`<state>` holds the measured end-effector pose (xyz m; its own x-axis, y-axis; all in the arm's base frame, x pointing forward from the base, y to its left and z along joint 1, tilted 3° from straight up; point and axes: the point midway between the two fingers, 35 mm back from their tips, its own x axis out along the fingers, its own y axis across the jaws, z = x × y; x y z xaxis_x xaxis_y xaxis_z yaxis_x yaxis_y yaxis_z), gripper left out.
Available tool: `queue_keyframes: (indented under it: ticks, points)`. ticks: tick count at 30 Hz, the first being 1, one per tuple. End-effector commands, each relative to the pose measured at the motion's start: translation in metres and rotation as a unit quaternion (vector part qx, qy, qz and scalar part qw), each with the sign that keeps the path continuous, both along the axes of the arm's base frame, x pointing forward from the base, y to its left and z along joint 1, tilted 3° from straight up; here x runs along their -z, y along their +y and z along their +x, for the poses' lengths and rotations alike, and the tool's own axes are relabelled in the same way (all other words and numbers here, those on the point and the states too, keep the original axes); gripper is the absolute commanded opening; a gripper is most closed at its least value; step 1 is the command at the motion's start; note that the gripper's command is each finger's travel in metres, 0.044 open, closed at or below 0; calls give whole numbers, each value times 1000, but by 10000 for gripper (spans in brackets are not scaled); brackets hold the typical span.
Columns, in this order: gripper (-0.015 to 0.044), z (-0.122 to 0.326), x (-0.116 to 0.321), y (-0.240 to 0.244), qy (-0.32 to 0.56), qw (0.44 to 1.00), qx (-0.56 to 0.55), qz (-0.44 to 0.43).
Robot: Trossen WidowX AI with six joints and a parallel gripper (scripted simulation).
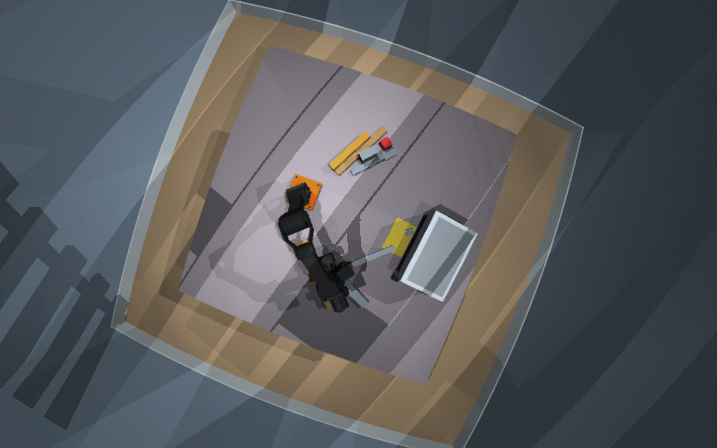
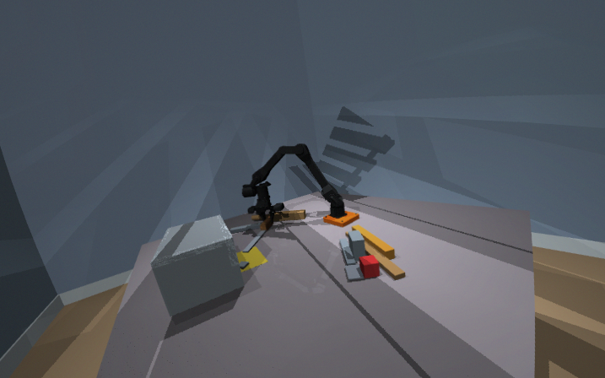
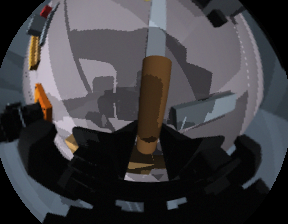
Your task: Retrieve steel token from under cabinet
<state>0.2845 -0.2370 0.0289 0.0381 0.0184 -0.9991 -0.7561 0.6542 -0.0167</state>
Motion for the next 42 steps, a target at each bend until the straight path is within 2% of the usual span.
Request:
queue_keyframes:
  ticks: [1, 16, 24, 28, 31, 42]
  points:
    - [0, -4, 0, -6, -5, 1000, -1, 1]
    - [0, -23, 2, -26, -4, 1000, 1, 0]
    - [200, -22, 2, -24, 0, 1000, 3, -2]
    - [200, -22, 2, -24, 0, 1000, 3, -2]
    - [270, -22, 2, -24, -4, 1000, 3, 0]
    - [270, -23, 5, -25, -4, 1000, 6, 1]
